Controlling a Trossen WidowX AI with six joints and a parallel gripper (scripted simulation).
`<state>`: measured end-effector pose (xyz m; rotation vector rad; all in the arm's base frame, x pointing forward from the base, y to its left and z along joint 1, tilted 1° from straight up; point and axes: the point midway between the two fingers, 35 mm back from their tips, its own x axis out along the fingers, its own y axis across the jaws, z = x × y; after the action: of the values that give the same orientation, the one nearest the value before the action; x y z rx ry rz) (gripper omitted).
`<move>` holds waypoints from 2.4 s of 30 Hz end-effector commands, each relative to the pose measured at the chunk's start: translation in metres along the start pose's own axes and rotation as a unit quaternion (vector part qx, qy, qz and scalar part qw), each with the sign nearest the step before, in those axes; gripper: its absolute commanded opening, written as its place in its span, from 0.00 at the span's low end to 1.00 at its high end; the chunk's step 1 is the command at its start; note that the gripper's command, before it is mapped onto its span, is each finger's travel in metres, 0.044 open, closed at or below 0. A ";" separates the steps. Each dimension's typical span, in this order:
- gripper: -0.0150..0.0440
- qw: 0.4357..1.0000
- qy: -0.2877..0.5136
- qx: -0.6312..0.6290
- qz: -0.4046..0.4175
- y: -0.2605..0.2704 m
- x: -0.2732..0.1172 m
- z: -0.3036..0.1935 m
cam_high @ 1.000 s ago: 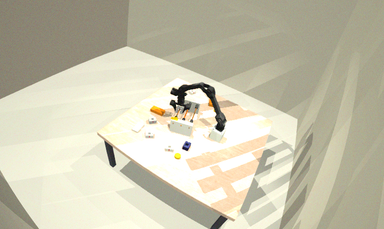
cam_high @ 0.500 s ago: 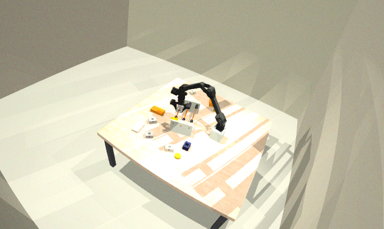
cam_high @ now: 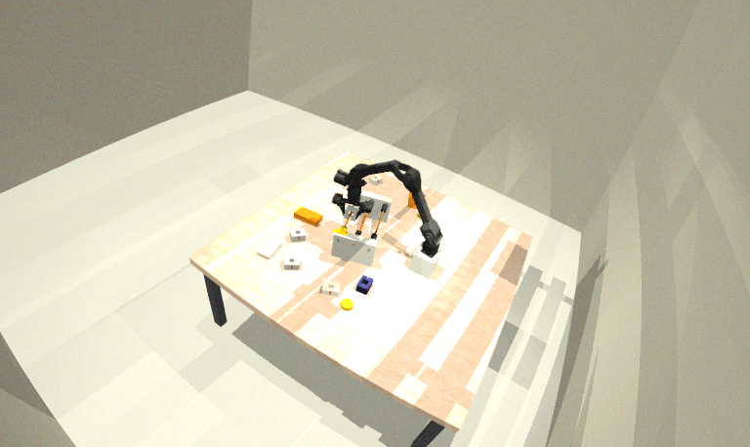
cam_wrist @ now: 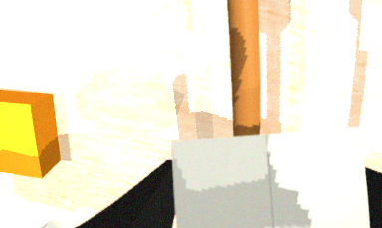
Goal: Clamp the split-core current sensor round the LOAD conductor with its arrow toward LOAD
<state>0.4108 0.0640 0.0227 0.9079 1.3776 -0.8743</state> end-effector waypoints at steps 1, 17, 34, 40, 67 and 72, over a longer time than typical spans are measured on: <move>0.25 1.000 0.001 0.000 -0.001 0.000 0.000 0.000; 0.25 1.000 0.001 0.000 -0.001 0.000 0.000 0.000; 0.25 1.000 0.001 0.000 -0.001 0.000 0.000 0.000; 0.25 1.000 0.001 0.000 -0.001 0.000 0.000 0.000; 0.25 1.000 0.001 0.000 -0.001 0.000 0.000 0.000; 0.30 1.000 0.000 0.000 0.000 0.000 0.000 0.000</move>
<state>0.4108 0.0640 0.0225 0.9078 1.3777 -0.8745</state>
